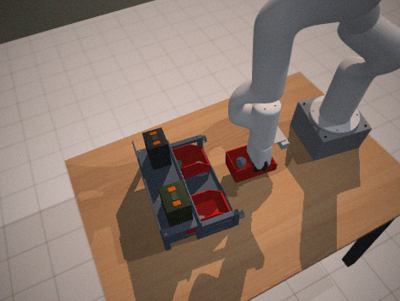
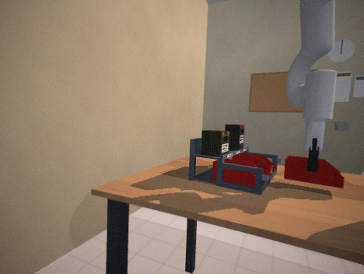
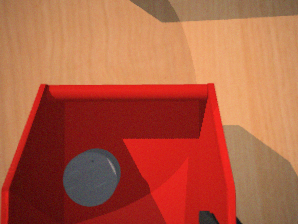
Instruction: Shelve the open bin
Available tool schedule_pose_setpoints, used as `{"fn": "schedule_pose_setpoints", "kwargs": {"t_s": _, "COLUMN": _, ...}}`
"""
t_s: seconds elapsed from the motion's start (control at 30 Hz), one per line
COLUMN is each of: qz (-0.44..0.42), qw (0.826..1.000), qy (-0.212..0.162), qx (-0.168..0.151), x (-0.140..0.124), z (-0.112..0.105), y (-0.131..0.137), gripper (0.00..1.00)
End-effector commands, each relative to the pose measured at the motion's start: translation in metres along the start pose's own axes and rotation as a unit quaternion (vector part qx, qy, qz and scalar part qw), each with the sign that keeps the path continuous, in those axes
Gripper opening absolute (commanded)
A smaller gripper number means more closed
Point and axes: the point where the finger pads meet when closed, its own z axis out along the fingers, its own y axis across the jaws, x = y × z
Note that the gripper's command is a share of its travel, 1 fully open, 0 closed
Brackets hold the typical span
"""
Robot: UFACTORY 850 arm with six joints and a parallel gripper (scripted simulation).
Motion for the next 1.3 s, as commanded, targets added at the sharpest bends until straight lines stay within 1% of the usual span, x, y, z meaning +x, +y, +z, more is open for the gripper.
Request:
{"fn": "schedule_pose_setpoints", "kwargs": {"t_s": 0.0, "qz": 0.000, "qw": 1.000, "qy": -0.001, "qx": 0.000, "x": -0.0007, "z": -0.0003, "y": -0.0002, "gripper": 0.00}}
{"fn": "schedule_pose_setpoints", "kwargs": {"t_s": 1.27, "qz": 0.000, "qw": 1.000, "qy": -0.001, "qx": 0.000, "x": -0.0011, "z": -0.0003, "y": 0.0042, "gripper": 0.00}}
